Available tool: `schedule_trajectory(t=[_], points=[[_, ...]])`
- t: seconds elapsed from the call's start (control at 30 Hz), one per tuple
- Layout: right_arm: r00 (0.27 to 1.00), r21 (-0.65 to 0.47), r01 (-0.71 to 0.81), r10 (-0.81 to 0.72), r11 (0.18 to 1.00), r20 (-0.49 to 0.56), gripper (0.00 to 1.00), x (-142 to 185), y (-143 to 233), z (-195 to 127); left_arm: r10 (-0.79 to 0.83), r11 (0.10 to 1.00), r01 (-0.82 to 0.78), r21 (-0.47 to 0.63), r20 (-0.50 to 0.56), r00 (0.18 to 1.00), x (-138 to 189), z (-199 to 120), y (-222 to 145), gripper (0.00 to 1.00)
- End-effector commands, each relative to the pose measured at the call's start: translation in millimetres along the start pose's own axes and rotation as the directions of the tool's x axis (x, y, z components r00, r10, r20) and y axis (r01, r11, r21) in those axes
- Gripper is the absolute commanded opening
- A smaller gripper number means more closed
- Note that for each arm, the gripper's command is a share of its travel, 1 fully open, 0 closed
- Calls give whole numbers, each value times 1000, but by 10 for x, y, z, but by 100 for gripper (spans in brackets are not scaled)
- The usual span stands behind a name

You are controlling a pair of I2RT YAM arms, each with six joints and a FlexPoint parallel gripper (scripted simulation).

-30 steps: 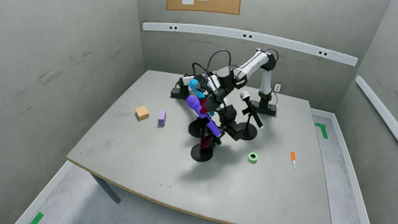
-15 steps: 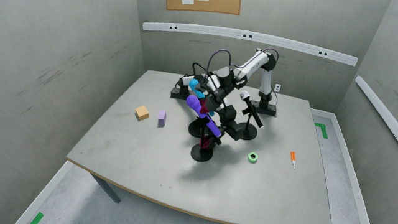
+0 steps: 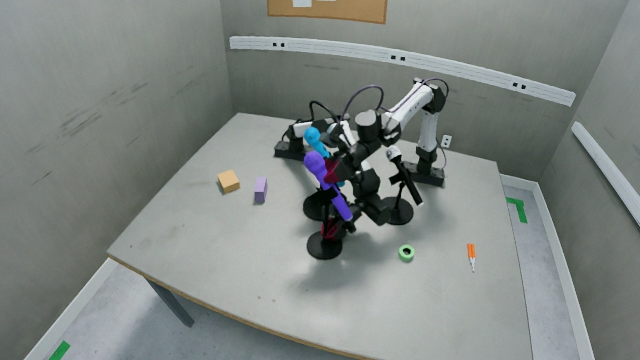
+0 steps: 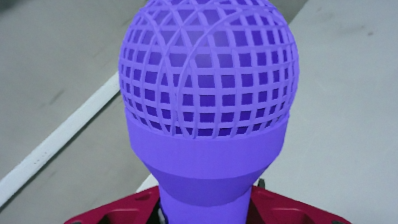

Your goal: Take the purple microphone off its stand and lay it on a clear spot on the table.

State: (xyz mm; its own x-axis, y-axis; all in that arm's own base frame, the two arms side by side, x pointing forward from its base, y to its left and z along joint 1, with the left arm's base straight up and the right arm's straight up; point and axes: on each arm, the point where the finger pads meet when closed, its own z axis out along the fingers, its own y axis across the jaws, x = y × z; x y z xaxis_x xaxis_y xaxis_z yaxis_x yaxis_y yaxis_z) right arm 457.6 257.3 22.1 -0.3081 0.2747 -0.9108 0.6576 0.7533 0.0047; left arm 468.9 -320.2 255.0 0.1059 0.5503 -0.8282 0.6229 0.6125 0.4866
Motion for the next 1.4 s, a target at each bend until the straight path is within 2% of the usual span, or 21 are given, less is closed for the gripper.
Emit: schedule_trajectory(t=[0.0, 0.1, 0.13, 0.23, 0.27, 0.3, 0.33, 0.7, 0.73, 0.8, 0.83, 0.9, 1.2, 1.23, 1.27, 1.3, 1.37], points=[[992, -57, -125, 125, 991, -4, 0, -394, 167, -197, -123, 992, 127, -27, 125, 984, -245, -166, 194, 0], [992, -57, -125, 125, 991, -4, 0, -393, 167, -197, -183, 982, 189, -24, 159, 970, -243, -188, 238, 0], [993, -55, -121, 121, 991, -3, 0, -391, 161, -196, -150, 987, 156, -44, 119, 982, -177, -173, 240, 0], [994, -51, -113, 113, 992, -3, 0, -389, 149, -196, -129, 990, 135, -49, 118, 985, -213, -177, 265, 0], [996, -40, -90, 90, 995, -4, 0, -284, 128, -154, -136, 988, 143, -54, 109, 985, -175, -132, 275, 0], [995, -46, -103, 103, 994, -4, 0, -384, 129, -199, -134, 988, 143, -63, 123, 983, -235, -195, 320, 0], [995, -46, -103, 103, 994, -4, 0, -384, 129, -199, -199, 978, 208, -32, 181, 963, -231, -205, 268, 0], [995, -44, -98, 98, 994, -6, 0, -379, 122, -199, -419, 903, 429, 22, 262, 869, -150, -223, 347, 0], [995, -44, -98, 98, 994, -6, 0, -379, 122, -199, -386, 918, 398, -2, 231, 893, -74, -198, 330, 0], [995, -44, -98, 98, 994, -6, 0, -379, 122, -199, -386, 918, 398, -2, 231, 893, -74, -198, 330, 0], [995, -44, -98, 98, 994, -6, 0, -379, 122, -199, -443, 892, 450, 34, 255, 859, -87, -190, 319, 0], [995, -45, -101, 101, 994, -7, 0, -377, 123, -199, -395, 913, 408, 3, 262, 881, -209, -231, 344, 0], [994, -49, -111, 111, 993, -7, 0, -381, 139, -199, -395, 913, 408, 5, 258, 881, -194, -228, 330, 0], [997, -32, -78, 78, 996, -2, 0, -251, 97, -124, -434, 896, 443, 36, 286, 854, -29, -137, 285, 0], [997, -33, -78, 78, 996, -2, 0, -251, 97, -124, -470, 878, 477, 49, 278, 837, -43, -141, 294, 0], [997, -33, -78, 78, 996, -2, 0, -252, 98, -124, -444, 892, 451, 31, 240, 863, 44, -115, 265, 0], [997, -33, -78, 78, 996, -2, 0, -252, 98, -124, -444, 892, 451, 31, 240, 863, 44, -115, 265, 0]])
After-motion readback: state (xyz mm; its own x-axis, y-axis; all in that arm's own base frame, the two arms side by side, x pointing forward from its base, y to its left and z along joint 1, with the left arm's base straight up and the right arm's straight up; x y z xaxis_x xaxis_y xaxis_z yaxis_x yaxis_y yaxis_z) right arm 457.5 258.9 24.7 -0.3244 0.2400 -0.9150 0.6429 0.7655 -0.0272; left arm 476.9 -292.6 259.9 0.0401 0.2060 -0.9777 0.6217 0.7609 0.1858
